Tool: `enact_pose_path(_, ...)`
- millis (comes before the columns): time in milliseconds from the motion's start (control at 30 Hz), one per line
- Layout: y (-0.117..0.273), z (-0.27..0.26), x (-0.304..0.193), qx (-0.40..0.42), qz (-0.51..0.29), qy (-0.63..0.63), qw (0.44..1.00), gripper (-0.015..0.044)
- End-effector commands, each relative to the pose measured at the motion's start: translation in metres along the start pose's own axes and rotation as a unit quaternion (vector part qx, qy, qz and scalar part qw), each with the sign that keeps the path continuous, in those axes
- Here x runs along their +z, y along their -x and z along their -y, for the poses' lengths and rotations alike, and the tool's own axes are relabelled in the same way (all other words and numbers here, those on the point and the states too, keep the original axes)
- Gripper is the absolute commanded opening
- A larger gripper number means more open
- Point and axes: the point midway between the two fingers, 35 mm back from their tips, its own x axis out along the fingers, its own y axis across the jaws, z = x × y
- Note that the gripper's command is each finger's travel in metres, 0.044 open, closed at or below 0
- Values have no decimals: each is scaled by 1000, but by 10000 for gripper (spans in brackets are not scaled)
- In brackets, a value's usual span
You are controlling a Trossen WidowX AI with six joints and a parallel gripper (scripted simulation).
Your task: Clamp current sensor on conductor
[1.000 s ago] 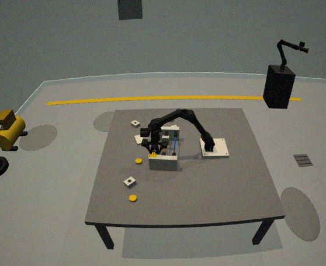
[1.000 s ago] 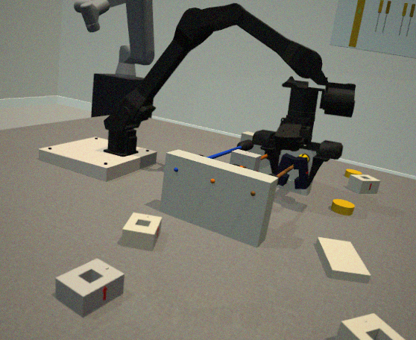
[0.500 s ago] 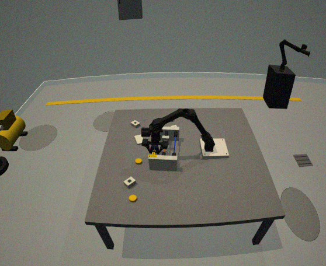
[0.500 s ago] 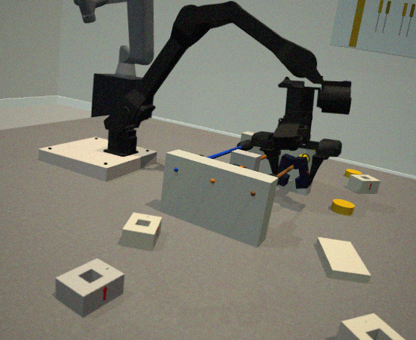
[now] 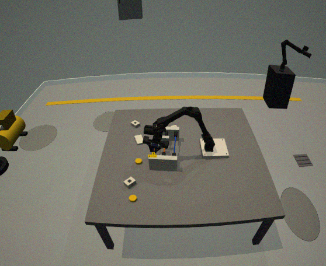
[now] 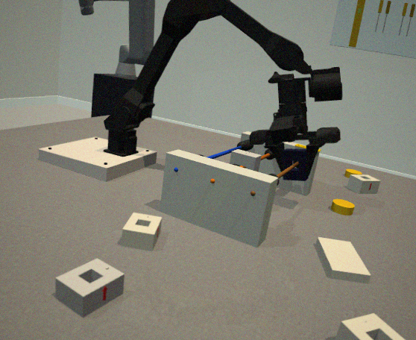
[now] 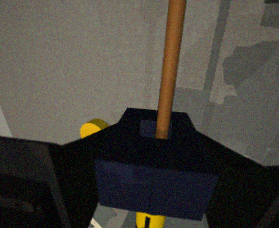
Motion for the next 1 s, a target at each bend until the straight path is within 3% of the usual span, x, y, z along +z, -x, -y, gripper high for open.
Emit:
enact_pose_path(0,-1,1,0,-3,0,0,1000,0)
enact_pose_path(233,-1,1,0,-3,0,0,1000,0)
enact_pose_path(800,-1,0,0,-6,0,0,1000,440)
enact_pose_path(967,-1,1,0,-3,1,0,1000,334)
